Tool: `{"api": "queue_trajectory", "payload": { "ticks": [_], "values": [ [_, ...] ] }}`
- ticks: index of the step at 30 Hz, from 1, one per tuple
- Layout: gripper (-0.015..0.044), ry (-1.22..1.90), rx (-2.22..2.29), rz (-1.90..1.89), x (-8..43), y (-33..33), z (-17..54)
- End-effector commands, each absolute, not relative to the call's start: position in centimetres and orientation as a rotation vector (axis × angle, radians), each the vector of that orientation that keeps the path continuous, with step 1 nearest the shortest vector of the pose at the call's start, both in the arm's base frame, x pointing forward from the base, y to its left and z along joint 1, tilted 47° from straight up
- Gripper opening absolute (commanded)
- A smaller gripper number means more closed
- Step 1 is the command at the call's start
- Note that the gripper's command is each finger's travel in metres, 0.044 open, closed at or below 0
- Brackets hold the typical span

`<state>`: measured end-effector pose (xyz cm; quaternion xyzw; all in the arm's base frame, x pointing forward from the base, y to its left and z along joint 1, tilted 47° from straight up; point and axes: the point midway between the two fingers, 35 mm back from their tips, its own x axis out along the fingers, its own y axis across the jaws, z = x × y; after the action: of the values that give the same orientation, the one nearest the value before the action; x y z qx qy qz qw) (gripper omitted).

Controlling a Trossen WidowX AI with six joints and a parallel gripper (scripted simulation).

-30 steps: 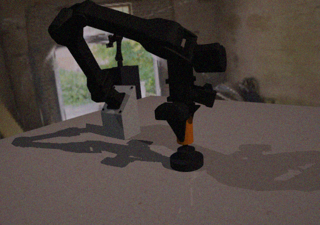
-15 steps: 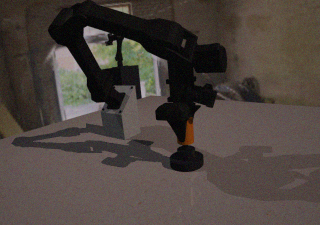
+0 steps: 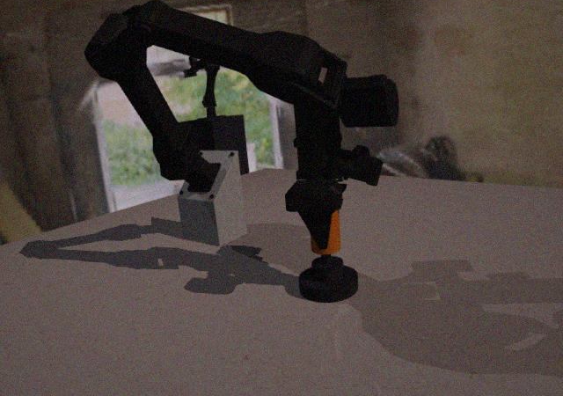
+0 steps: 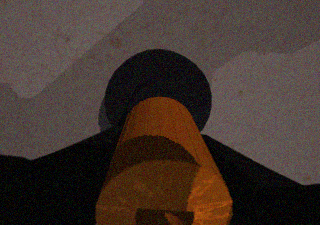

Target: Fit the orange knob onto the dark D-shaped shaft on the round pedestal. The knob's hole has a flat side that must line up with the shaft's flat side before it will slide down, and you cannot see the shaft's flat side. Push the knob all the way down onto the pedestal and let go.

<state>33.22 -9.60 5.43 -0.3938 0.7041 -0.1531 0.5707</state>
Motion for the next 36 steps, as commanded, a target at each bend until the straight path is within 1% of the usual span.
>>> {"api": "queue_trajectory", "payload": {
  "ticks": [1, 16, 23, 36],
  "values": [
    [0.0, 1.654, -0.938, -0.341, 33.29, -9.62, 5.27],
    [0.0, 1.653, -0.937, -0.341, 33.38, -9.17, 5.32],
    [0.0, 1.71, -1.085, -0.178, 33.45, -9.2, 5.47],
    [0.0, 1.712, -1.093, -0.17, 33.41, -9.74, 5.26]
  ]
}}
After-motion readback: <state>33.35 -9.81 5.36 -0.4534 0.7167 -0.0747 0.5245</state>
